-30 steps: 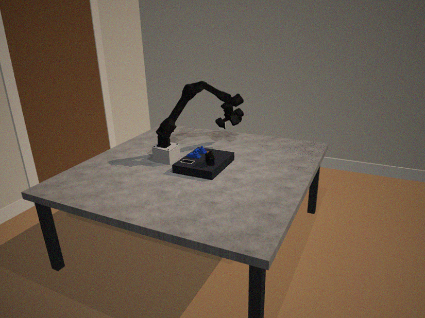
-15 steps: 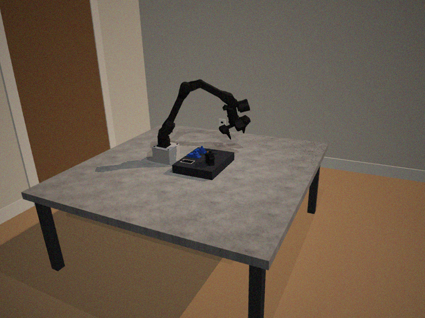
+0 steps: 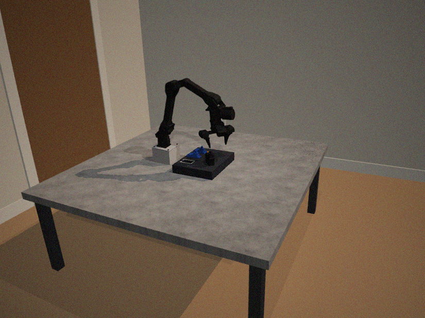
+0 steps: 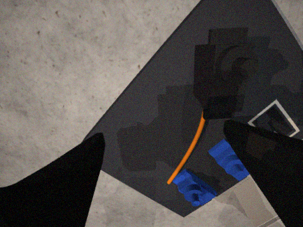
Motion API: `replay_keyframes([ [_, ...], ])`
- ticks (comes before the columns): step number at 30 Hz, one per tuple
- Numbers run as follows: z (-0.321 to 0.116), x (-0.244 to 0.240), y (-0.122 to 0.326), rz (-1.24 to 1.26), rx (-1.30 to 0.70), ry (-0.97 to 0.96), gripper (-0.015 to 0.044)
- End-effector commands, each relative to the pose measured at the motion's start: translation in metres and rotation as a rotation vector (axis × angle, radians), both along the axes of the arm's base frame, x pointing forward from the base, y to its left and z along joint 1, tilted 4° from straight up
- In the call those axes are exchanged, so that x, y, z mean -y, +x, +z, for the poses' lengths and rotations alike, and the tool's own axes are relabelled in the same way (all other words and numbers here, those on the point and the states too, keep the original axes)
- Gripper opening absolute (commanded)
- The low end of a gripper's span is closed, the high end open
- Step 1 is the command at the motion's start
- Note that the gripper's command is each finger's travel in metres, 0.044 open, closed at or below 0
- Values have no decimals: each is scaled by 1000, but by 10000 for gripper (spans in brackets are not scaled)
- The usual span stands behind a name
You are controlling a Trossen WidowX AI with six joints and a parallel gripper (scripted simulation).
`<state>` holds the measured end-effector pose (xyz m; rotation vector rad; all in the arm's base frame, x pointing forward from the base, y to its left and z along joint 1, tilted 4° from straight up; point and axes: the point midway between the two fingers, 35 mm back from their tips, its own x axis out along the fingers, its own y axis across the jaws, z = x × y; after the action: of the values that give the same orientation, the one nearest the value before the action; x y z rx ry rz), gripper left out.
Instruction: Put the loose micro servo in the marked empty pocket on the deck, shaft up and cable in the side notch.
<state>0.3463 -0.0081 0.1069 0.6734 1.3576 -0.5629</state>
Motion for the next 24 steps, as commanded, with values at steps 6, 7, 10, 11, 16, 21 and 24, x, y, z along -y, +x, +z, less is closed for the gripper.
replay_keyframes([
  [6, 7, 46, -32, -10, -41, -54, 440],
  [7, 7, 46, -32, -10, -41, -54, 440],
  [10, -1, 46, -31, -10, -41, -54, 440],
  [11, -5, 47, -31, -10, -41, -54, 440],
  [16, -19, 47, -30, -10, -41, -54, 440],
  [21, -22, 47, -29, -10, -41, -54, 440],
  [24, -26, 48, -29, -10, -41, -54, 440],
])
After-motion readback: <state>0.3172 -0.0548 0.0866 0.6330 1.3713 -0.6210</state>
